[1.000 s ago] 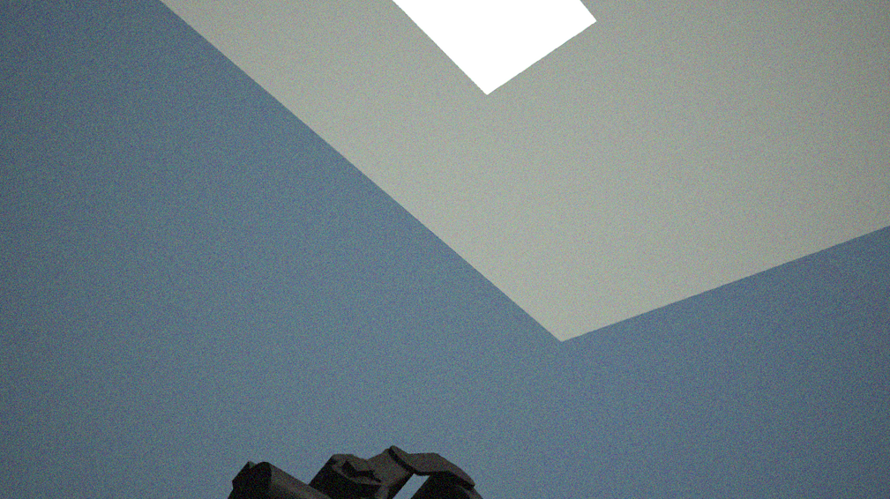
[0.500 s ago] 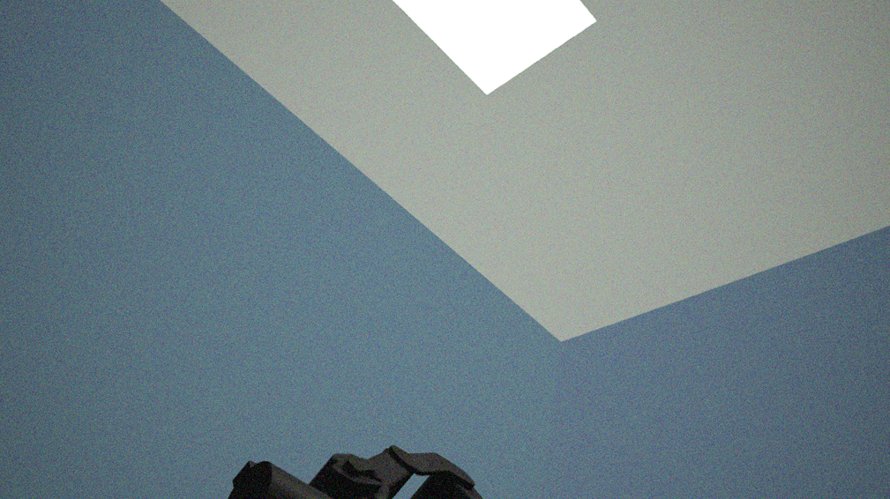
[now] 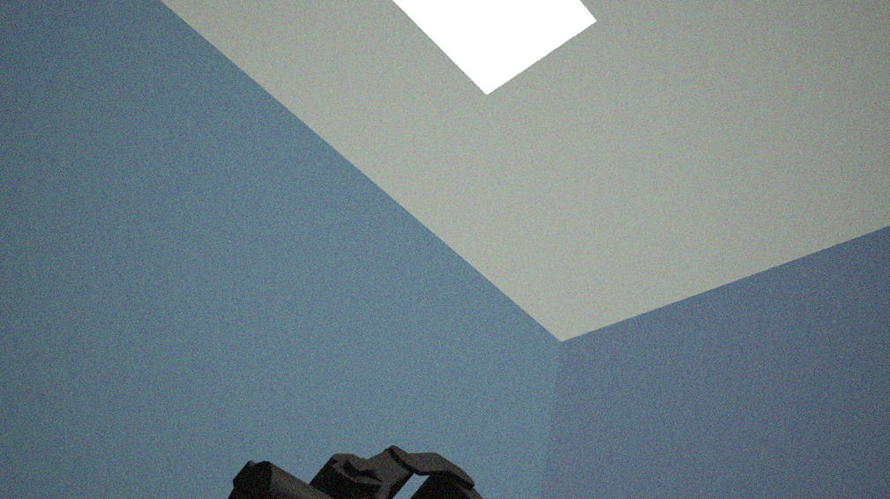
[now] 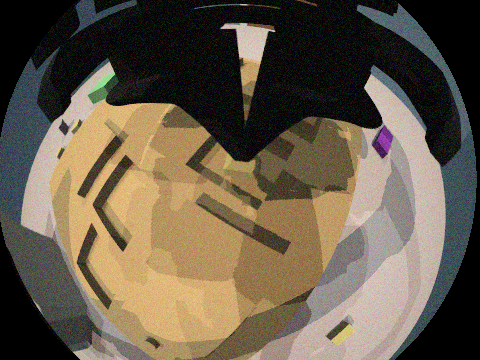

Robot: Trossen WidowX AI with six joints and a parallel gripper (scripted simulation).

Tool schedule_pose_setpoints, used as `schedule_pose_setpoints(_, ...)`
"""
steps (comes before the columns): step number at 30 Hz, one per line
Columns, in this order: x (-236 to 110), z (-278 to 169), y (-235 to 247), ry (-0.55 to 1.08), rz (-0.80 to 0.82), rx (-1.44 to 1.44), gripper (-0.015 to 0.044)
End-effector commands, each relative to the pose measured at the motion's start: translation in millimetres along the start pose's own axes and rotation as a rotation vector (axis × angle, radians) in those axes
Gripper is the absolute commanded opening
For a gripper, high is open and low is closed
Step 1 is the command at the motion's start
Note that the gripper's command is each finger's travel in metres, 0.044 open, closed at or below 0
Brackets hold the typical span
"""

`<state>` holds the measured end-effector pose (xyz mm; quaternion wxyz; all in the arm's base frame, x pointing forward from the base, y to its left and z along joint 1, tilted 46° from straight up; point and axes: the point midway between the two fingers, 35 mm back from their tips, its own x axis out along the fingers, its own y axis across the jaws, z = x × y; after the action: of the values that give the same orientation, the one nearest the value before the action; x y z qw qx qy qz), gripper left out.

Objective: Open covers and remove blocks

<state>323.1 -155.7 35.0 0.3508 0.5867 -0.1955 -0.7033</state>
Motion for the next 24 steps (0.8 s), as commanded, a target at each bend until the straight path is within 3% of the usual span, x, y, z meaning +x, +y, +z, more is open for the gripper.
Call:
schedule_pose_setpoints(1, 1, -1, 0, 0.003, -0.003, 0.001, 0.0000)
schedule_pose_setpoints(19, -12, 1, 1, 0.002, -0.003, 0.001, 0.0000)
schedule_pose_setpoints(24, -26, 0, 1, 0.000, -0.004, -0.002, 0.0131)
